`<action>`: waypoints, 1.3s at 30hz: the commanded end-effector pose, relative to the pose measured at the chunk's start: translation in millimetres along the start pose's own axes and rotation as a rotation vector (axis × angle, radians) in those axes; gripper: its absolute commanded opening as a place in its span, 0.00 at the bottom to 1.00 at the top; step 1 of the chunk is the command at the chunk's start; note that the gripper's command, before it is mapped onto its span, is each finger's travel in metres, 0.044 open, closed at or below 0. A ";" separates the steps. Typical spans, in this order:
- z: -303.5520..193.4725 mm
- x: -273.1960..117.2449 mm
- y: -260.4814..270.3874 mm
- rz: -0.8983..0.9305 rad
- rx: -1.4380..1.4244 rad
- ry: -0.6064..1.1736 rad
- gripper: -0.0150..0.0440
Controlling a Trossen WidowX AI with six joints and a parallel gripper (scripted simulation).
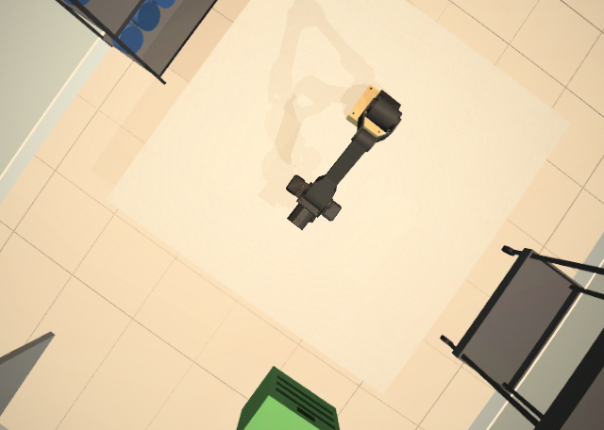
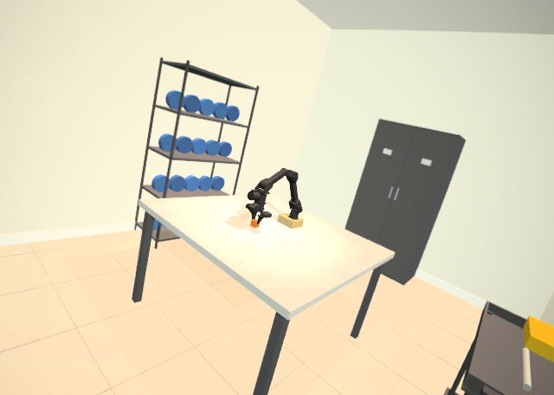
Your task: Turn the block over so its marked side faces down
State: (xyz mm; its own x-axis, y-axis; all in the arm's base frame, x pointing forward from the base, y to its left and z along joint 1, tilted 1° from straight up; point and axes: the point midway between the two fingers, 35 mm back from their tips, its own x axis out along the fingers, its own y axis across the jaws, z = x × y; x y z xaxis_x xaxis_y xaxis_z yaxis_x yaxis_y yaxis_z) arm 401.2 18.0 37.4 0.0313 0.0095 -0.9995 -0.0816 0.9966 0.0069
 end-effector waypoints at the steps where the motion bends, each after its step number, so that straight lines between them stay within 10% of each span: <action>1: 0.1 2.3 -0.4 -0.002 0.000 -0.033 0.25; 39: -5.4 10.5 -0.5 -0.002 -0.001 -0.512 0.25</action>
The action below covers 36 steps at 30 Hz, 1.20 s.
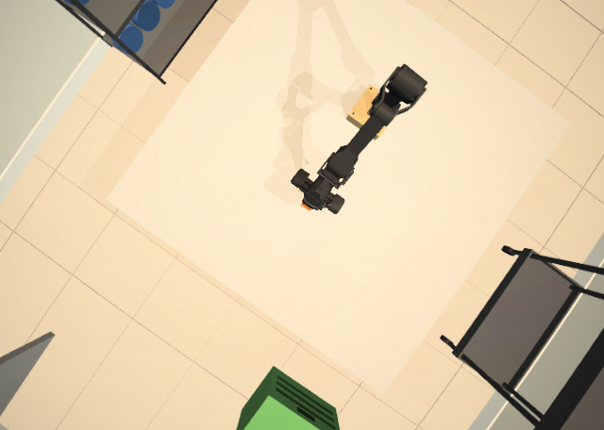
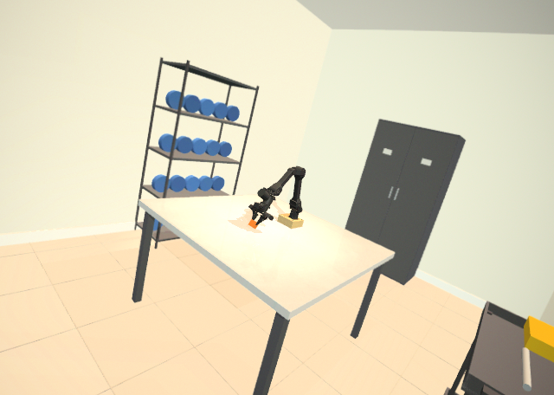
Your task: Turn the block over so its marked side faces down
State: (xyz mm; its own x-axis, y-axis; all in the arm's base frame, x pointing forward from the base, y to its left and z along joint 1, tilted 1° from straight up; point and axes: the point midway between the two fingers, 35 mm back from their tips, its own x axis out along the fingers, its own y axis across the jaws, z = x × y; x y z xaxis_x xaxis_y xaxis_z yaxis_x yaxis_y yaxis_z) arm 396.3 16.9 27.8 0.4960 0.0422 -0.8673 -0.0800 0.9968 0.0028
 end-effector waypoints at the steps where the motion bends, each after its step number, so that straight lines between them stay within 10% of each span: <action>1: -0.5 3.3 0.2 0.003 -0.001 -0.035 0.25; 36: -18.7 25.9 0.4 0.003 0.000 -0.529 0.25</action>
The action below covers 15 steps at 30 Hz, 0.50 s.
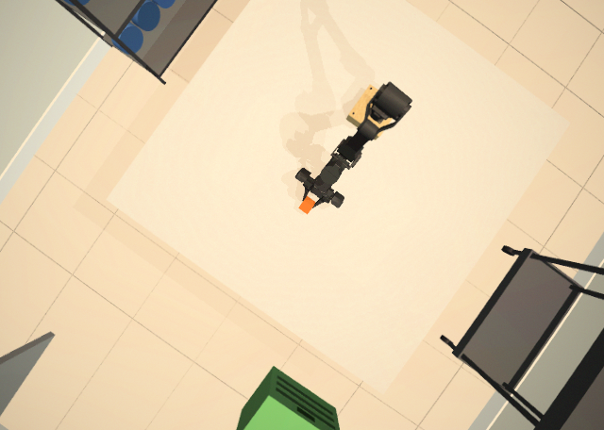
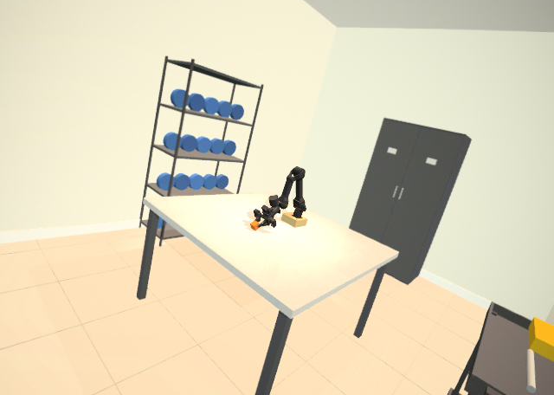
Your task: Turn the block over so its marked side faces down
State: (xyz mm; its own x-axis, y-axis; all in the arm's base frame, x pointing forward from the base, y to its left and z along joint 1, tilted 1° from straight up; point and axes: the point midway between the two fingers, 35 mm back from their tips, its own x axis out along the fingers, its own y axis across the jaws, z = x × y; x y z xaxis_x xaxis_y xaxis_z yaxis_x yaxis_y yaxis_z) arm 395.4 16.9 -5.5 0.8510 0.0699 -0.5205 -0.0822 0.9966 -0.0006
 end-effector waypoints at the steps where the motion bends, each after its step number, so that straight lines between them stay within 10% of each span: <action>1: 0.1 -2.9 0.4 0.003 0.005 -0.027 0.25; 15: 2.4 -4.9 0.4 0.003 0.005 -0.055 0.25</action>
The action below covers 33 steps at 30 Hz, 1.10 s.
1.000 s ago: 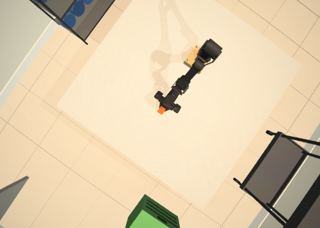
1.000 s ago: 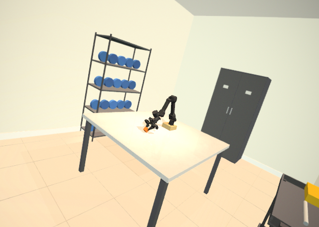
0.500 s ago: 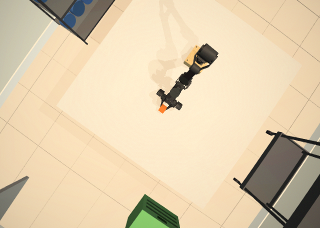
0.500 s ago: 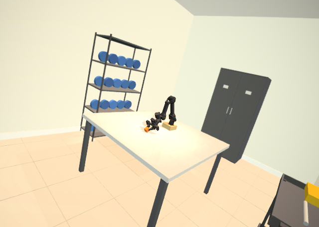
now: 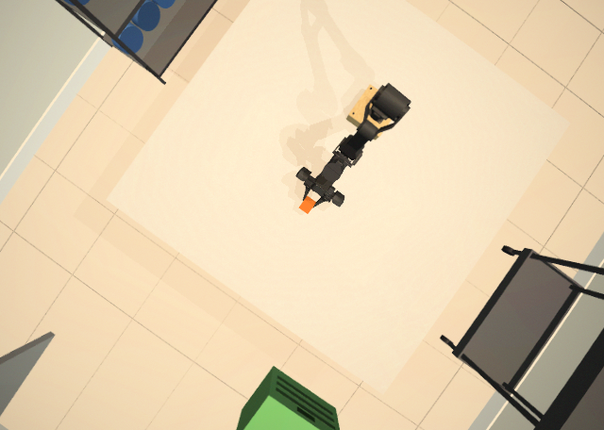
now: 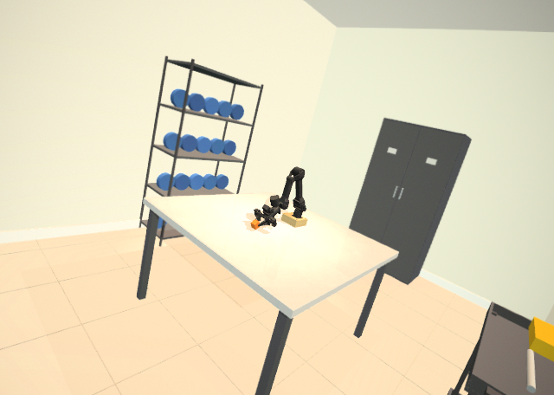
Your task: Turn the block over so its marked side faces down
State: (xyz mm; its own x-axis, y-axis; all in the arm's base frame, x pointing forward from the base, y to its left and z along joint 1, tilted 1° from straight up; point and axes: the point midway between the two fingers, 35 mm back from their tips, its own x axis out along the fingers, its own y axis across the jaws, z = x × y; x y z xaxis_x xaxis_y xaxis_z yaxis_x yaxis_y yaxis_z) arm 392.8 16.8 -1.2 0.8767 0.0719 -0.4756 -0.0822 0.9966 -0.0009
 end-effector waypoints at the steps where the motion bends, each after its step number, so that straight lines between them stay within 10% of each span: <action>1: 0.1 -0.4 0.3 0.003 0.005 -0.003 0.25; 20: 0.1 -0.4 0.3 0.003 0.005 -0.003 1.00; 33: 0.1 -0.4 0.3 0.003 0.005 -0.003 1.00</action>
State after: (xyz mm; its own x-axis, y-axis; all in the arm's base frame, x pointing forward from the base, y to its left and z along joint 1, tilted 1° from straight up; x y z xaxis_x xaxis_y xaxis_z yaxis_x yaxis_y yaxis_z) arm 392.6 16.8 -0.8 0.8782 0.0720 -0.4729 -0.0822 0.9966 -0.0009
